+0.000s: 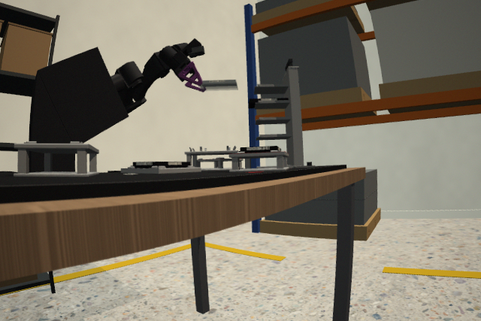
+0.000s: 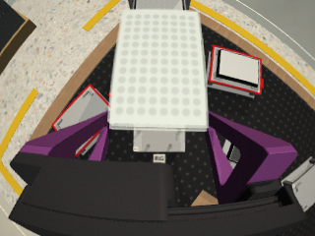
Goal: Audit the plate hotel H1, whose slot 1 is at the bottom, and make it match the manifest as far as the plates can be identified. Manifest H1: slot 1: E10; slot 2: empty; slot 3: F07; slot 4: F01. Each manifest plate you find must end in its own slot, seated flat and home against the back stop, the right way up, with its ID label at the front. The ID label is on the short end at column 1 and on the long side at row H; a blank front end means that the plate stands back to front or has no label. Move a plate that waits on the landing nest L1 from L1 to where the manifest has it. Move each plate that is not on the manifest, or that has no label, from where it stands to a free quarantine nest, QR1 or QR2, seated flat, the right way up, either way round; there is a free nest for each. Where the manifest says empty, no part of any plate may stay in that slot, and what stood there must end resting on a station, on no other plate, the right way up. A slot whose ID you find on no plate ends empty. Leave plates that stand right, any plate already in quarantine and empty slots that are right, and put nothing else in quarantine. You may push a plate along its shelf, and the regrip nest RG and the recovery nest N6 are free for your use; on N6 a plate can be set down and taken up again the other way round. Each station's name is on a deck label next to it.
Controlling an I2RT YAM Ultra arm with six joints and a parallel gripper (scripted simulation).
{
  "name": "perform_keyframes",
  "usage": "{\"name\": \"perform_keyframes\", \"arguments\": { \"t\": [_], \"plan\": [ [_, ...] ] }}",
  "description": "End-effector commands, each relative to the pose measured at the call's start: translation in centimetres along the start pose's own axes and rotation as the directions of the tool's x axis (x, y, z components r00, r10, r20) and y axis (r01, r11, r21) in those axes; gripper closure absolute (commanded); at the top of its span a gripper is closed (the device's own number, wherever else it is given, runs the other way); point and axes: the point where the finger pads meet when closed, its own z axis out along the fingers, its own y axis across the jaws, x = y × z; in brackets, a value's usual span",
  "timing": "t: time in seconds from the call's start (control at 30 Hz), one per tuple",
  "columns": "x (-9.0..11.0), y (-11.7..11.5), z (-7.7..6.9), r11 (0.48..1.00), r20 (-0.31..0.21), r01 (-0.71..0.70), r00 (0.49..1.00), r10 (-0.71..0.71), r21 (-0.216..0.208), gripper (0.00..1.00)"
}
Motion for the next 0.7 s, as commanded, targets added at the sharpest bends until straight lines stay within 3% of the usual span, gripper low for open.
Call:
{"name": "perform_keyframes", "arguments": {
  "t": [0.0,0.67],
  "plan": [
    [-0.6,0.0,0.1,1.000,0.016,0.011,1.000,-0.011,0.010,0.14],
    [-1.9,0.0,1.3,1.000,0.017,0.012,1.000,-0.012,0.010,0.14]
  ]
}}
